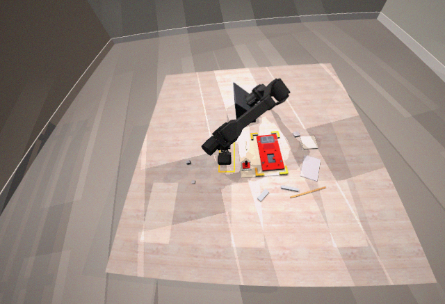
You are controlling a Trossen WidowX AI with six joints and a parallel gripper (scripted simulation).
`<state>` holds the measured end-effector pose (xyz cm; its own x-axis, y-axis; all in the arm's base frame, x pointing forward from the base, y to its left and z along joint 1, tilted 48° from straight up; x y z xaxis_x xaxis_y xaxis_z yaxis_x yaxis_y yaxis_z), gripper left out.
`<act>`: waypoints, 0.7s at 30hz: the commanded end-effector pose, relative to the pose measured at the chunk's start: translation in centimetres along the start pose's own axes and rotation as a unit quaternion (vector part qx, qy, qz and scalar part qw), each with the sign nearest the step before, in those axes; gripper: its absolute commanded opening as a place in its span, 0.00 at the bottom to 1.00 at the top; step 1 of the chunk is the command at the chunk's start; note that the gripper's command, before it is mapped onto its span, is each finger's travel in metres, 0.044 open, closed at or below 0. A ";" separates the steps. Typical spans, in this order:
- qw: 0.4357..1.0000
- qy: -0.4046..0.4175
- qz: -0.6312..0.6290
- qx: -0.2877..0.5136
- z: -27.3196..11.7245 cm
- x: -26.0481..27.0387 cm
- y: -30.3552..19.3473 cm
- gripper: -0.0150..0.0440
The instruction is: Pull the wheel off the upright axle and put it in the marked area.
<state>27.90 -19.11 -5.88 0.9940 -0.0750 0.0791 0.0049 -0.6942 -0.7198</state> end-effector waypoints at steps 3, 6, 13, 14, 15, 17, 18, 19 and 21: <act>1.000 -0.003 0.007 0.007 2.1 -0.5 -0.1 0.25; 1.000 -0.005 0.002 0.005 1.7 -0.3 -0.2 0.34; 1.000 -0.005 0.002 0.005 1.7 -0.3 -0.2 0.65; 1.000 -0.005 0.002 0.005 1.7 -0.3 -0.2 0.70; 1.000 -0.005 0.003 0.005 1.4 -0.3 -0.1 0.74; 1.000 -0.005 0.004 0.005 0.3 -0.2 -0.1 0.76; 1.000 -0.005 0.004 0.005 -0.6 -0.2 0.0 0.76; 1.000 -0.004 0.005 0.005 -1.7 -0.2 0.0 0.76; 1.000 -0.004 0.007 0.005 -3.6 -0.3 0.0 0.76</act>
Point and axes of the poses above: the point midway between the two fingers, 35 mm back from their tips, its own z axis out along the fingers, its own x axis across the jaws, y = z × x, the point moved 10 cm from there along -z, back along the fingers, and after that the axes turned 7 degrees about -z, right-handed, at the moved point
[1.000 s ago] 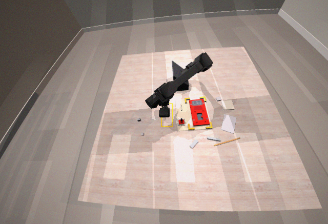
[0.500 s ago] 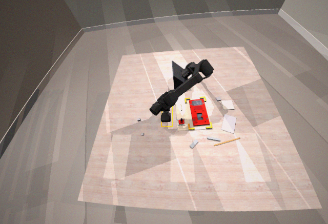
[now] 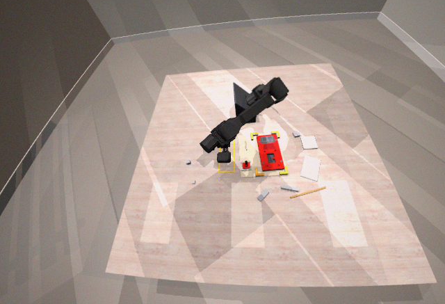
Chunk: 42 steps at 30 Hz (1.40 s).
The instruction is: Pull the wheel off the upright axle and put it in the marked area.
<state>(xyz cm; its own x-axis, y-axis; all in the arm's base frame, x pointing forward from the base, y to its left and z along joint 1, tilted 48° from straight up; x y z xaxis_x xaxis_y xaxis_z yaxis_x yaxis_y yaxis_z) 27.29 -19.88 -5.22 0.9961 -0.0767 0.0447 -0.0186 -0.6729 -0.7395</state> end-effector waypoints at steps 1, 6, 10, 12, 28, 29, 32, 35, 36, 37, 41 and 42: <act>1.000 0.008 -0.006 -0.008 -3.1 0.1 -0.1 0.76; 1.000 0.010 0.000 -0.007 -3.8 -1.6 -0.7 0.90; 1.000 0.007 -0.002 -0.008 -6.8 -6.2 -3.4 1.00; 1.000 0.006 -0.003 -0.008 -7.5 -7.7 -4.3 1.00; 1.000 0.006 -0.004 -0.007 -7.6 -7.9 -4.4 1.00; 1.000 0.006 -0.004 -0.007 -7.6 -7.9 -4.4 1.00; 1.000 0.006 -0.004 -0.007 -7.6 -7.9 -4.4 1.00; 1.000 0.006 -0.004 -0.007 -7.6 -7.9 -4.4 1.00; 1.000 0.006 -0.004 -0.007 -7.6 -7.9 -4.4 1.00; 1.000 0.006 -0.004 -0.007 -7.6 -7.9 -4.4 1.00; 1.000 0.006 -0.004 -0.007 -7.6 -7.9 -4.4 1.00; 1.000 0.006 -0.004 -0.007 -7.6 -7.9 -4.4 1.00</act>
Point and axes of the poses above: the point midway between the two fingers, 35 mm back from their tips, its own z axis out along the fingers, its own x axis across the jaws, y = z × x, the point moved 10 cm from there along -z, back along the fingers, and after that the axes turned 7 degrees about -z, right-handed, at the moved point
